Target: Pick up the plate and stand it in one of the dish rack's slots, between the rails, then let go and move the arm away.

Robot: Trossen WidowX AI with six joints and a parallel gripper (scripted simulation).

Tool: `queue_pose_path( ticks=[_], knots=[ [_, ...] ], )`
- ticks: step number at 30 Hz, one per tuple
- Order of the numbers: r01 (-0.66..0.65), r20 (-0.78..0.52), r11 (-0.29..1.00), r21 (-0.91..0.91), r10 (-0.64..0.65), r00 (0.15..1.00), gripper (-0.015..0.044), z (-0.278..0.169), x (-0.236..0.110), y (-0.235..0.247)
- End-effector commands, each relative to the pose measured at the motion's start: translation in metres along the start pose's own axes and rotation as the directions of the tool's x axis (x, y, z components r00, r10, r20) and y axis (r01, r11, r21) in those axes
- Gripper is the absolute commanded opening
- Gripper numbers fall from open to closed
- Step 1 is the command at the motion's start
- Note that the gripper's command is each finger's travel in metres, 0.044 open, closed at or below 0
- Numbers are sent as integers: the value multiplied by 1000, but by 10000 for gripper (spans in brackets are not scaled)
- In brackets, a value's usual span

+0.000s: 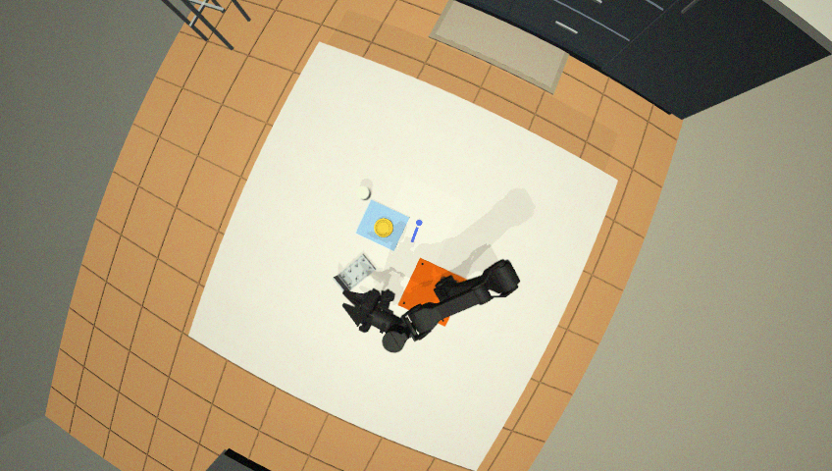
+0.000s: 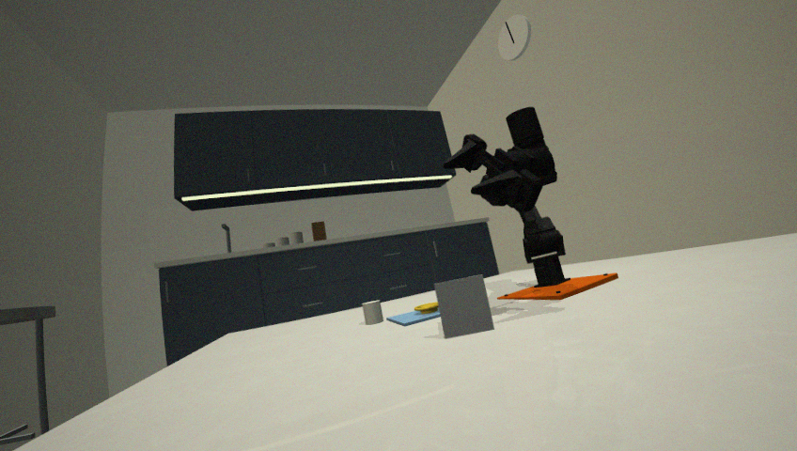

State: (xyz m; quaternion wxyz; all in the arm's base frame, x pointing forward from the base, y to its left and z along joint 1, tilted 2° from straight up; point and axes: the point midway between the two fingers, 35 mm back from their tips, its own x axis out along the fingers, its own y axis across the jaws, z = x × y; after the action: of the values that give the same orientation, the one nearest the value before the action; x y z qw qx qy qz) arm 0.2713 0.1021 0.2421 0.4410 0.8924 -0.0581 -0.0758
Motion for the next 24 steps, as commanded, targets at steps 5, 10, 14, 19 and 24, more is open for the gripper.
queue_pose_path(
  ticks=[5, 10, 14, 19, 24],
  knots=[
    [60, 58, 966, -253, -47, 997, 400, 2, 20, 4],
    [115, 104, 909, -401, -80, 991, 400, 6, 33, 7],
    [167, 144, 846, -506, -108, 984, 400, 11, 43, 9],
    [240, 199, 746, -621, -146, 969, 400, 19, 55, 13],
    [316, 256, 628, -711, -187, 948, 400, 29, 66, 17]
  ],
)
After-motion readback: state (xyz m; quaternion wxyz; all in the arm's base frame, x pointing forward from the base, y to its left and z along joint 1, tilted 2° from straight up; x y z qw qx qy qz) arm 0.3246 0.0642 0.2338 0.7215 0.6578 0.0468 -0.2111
